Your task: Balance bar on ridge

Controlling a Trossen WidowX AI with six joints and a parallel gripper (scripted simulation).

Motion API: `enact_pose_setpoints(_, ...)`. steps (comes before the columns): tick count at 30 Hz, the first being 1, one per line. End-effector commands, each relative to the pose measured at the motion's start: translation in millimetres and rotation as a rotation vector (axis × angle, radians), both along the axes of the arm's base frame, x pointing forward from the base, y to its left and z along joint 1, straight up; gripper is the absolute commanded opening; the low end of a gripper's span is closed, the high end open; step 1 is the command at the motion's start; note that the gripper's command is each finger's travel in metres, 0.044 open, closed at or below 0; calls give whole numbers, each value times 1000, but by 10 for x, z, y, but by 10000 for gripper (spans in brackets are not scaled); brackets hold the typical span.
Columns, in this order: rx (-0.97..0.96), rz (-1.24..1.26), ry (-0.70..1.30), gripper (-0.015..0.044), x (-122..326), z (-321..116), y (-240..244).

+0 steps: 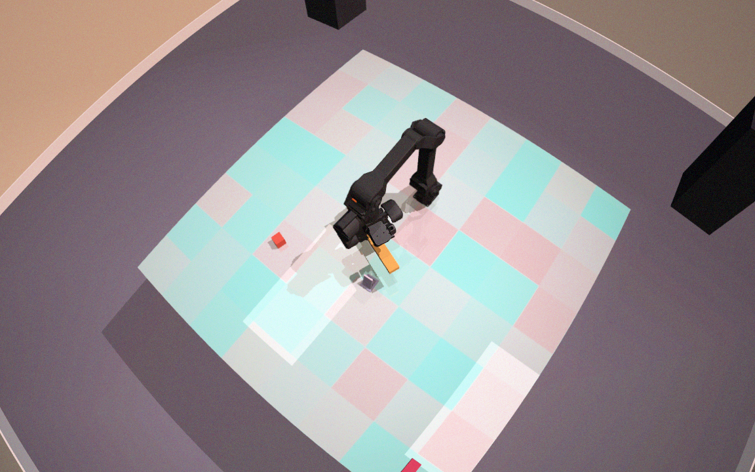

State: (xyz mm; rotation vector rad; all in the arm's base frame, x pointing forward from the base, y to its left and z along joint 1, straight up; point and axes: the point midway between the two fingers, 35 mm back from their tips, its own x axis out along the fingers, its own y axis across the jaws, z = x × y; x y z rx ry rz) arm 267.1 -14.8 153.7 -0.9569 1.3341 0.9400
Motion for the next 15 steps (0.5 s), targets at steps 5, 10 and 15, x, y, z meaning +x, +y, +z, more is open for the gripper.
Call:
enact_pose_setpoints(5,4,-240,-11,0,247,68,136)
enact_pose_setpoints(10,10,-397,-12,0,404,87,236)
enact_pose_setpoints(15,16,-553,-13,0,563,98,340)
